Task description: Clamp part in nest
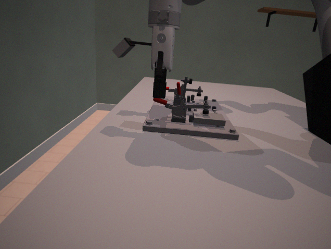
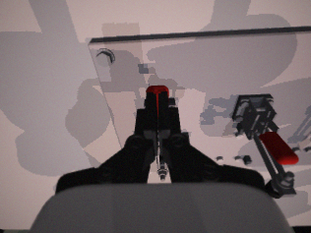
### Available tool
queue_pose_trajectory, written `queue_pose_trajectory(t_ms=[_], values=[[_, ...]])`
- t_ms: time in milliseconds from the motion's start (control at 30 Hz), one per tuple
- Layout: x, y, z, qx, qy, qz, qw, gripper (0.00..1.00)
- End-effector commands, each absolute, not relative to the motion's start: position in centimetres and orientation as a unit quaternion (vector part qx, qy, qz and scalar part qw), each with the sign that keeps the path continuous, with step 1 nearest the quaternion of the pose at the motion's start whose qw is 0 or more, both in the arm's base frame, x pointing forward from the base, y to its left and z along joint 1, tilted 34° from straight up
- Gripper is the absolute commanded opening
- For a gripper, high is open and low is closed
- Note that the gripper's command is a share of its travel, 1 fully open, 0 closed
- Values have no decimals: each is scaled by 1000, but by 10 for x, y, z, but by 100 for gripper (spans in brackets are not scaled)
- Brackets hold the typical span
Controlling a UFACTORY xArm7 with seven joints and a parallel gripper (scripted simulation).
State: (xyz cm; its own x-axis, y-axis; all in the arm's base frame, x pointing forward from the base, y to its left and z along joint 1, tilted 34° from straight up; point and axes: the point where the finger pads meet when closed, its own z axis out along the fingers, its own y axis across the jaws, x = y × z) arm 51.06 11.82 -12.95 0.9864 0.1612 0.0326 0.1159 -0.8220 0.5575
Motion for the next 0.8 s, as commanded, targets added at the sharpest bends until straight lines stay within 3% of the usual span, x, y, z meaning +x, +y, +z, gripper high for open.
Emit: queue_pose_trajectory(t_ms=[0,767], values=[[512,120,-128,954,73,41,288,0],[512,119,-130,954,73,41,288,0]])
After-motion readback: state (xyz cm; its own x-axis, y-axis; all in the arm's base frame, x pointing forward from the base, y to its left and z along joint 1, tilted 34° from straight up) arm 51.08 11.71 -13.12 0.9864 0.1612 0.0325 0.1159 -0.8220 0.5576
